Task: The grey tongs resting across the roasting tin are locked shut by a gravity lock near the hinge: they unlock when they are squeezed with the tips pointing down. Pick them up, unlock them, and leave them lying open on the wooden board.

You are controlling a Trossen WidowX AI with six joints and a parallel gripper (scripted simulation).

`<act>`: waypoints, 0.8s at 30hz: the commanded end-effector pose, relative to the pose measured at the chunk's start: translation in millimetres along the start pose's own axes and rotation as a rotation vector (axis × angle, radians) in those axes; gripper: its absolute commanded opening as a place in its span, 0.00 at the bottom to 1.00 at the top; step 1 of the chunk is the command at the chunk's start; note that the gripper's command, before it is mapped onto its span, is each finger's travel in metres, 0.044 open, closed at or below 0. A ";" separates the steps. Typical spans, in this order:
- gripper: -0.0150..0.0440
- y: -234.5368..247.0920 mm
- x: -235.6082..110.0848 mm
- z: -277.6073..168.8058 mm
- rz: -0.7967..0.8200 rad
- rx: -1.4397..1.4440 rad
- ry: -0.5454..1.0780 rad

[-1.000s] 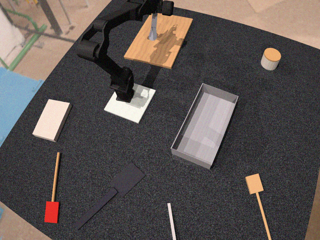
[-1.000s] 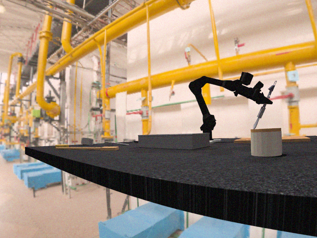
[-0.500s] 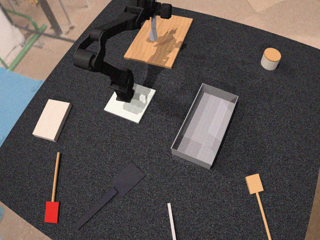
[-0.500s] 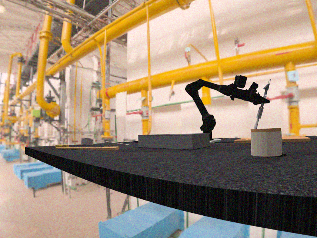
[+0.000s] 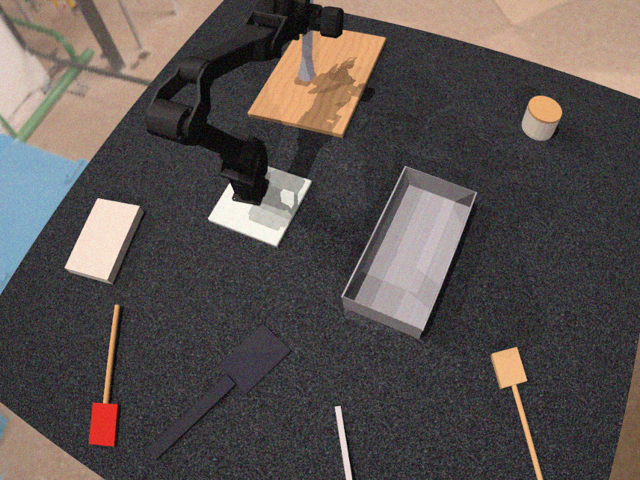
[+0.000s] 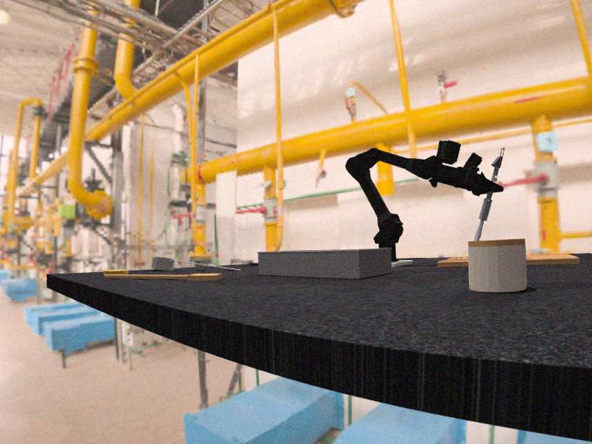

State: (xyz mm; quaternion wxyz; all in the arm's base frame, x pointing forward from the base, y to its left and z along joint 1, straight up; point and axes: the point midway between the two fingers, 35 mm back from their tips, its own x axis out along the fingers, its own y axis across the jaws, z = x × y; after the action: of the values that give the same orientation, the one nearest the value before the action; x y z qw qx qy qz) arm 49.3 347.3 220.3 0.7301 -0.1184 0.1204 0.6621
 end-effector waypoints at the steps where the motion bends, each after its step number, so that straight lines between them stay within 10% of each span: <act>1: 0.00 0.4 -0.3 1.6 0.003 0.004 -0.007; 24: 0.00 -0.5 11.3 3.3 0.002 0.007 0.089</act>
State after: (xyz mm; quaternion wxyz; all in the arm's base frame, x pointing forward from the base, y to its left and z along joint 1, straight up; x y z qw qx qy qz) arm 49.8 352.8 211.8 0.7238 -0.1421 0.1506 0.6582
